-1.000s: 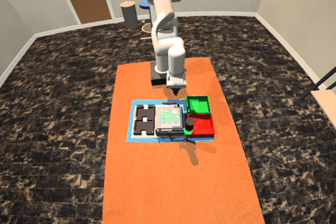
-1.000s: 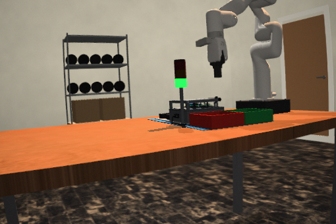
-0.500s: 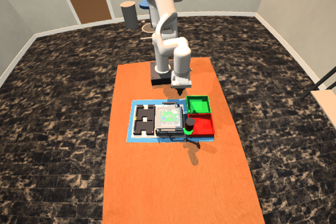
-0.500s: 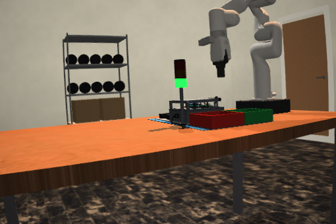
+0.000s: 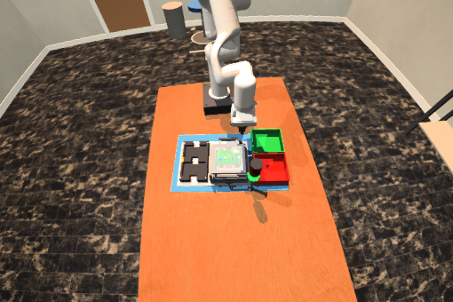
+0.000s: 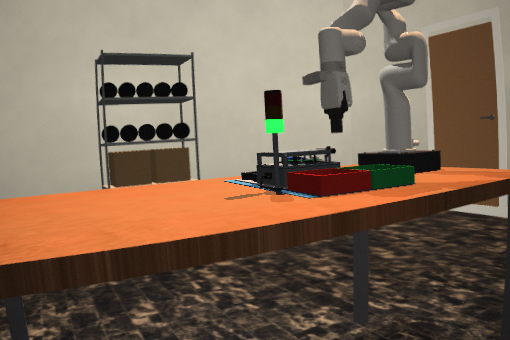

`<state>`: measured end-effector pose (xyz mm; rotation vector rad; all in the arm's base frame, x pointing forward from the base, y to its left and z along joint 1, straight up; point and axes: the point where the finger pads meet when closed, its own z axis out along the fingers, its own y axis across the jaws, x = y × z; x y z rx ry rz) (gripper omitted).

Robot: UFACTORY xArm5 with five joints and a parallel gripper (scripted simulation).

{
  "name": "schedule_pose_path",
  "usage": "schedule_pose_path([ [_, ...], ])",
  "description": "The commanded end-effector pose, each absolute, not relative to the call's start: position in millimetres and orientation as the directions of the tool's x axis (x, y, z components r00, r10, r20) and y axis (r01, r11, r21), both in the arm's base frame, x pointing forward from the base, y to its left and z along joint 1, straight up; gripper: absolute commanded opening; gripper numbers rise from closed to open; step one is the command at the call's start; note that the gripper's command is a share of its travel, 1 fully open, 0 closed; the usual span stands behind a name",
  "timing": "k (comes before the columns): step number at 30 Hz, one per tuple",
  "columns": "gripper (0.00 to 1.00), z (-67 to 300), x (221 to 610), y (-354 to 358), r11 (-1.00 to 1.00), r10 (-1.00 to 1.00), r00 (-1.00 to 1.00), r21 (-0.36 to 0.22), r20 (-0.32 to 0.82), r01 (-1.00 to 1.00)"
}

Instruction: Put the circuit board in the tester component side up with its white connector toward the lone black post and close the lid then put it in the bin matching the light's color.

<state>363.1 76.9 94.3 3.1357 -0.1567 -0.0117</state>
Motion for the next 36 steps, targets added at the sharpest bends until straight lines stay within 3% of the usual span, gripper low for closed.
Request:
schedule_pose_path([
  [1, 0.00, 86, 366, 78, -0.995, -0.100, 0.995, 0.000, -0.001, -0.100],
  [36, 0.00, 48, 367, 78, -0.995, -0.100, 0.995, 0.000, -0.001, -0.100],
])
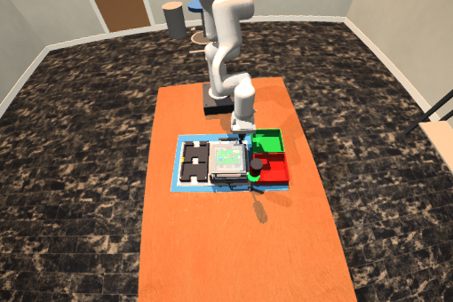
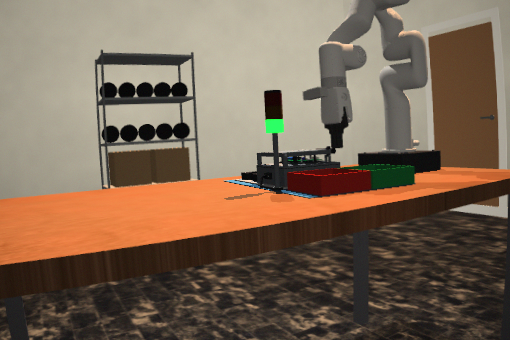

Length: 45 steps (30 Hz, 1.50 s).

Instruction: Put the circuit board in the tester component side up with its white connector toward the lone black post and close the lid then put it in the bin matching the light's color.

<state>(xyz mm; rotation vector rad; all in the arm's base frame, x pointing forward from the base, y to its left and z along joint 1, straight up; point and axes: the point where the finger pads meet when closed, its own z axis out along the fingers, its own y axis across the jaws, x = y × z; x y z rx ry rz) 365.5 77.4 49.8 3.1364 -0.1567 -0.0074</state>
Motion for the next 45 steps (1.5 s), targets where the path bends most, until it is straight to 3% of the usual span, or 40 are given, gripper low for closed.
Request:
schedule_pose_path([
  [1, 0.00, 47.0, 367.4, 77.8, -0.995, -0.100, 0.995, 0.000, -0.001, -0.100],
  [45, 0.00, 42.2, 367.4, 77.8, -0.995, -0.100, 0.995, 0.000, -0.001, -0.100],
])
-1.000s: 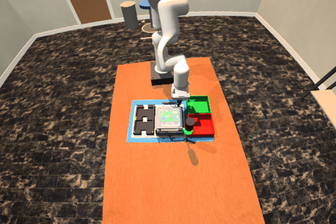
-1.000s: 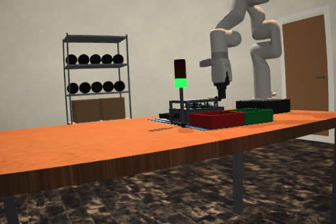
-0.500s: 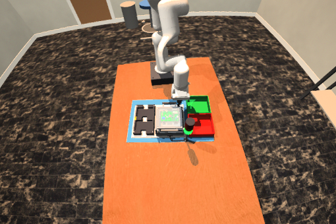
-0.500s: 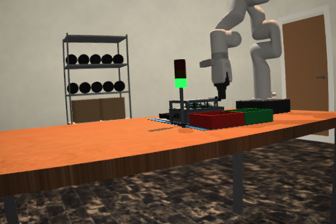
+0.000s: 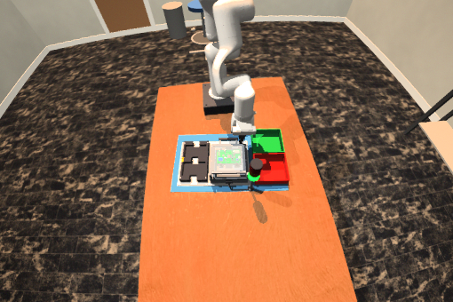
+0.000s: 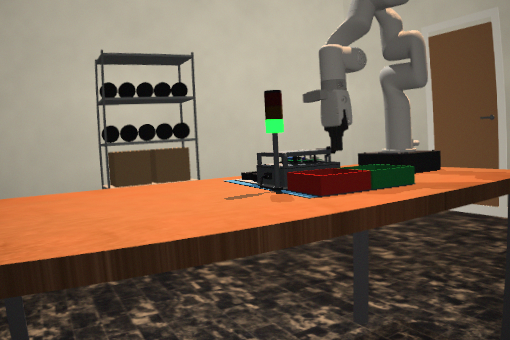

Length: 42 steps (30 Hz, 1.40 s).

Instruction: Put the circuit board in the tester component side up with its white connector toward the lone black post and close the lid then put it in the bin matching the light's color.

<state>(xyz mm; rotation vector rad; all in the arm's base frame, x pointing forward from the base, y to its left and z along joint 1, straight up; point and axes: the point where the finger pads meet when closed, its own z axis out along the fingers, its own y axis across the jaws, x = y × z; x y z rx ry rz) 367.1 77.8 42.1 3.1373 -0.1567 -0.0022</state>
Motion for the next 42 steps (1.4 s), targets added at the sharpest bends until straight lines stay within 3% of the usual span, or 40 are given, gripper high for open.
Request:
schedule_pose_path([
  [1, 0.00, 42, 367, 78, -0.995, -0.100, 0.995, 0.000, -0.001, -0.100],
  [30, 0.00, 41, 367, 78, -0.995, -0.100, 0.995, 0.000, -0.001, -0.100],
  [42, 0.00, 88, 367, 78, -0.995, -0.100, 0.995, 0.000, -0.001, -0.100],
])
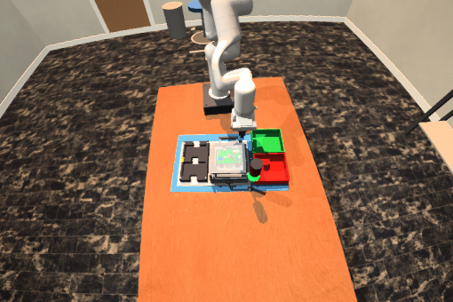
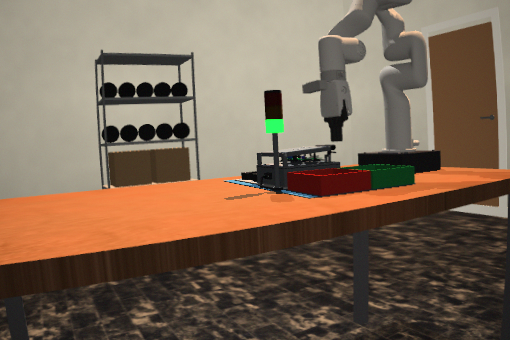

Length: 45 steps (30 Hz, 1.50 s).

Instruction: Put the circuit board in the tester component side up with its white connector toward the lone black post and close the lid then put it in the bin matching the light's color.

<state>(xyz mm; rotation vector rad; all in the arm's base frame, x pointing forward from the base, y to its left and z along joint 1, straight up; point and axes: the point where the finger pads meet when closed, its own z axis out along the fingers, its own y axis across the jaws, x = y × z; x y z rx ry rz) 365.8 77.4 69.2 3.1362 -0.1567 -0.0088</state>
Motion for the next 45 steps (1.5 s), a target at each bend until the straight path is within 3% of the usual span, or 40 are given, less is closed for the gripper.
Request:
schedule_pose_path([
  [1, 0.00, 92.8, 367.5, 77.8, -0.995, -0.100, 0.995, 0.000, -0.001, -0.100],
  [19, 0.00, 101.1, 367.5, 77.8, -0.996, -0.090, 0.996, 0.000, -0.001, -0.090],
  [30, 0.00, 101.1, 367.5, 77.8, -1.000, 0.023, 1.000, 0.000, -0.001, 0.023],
  [45, 0.00, 101.1, 367.5, 77.8, -0.873, 0.487, 0.873, 0.000, -0.001, 0.487],
])
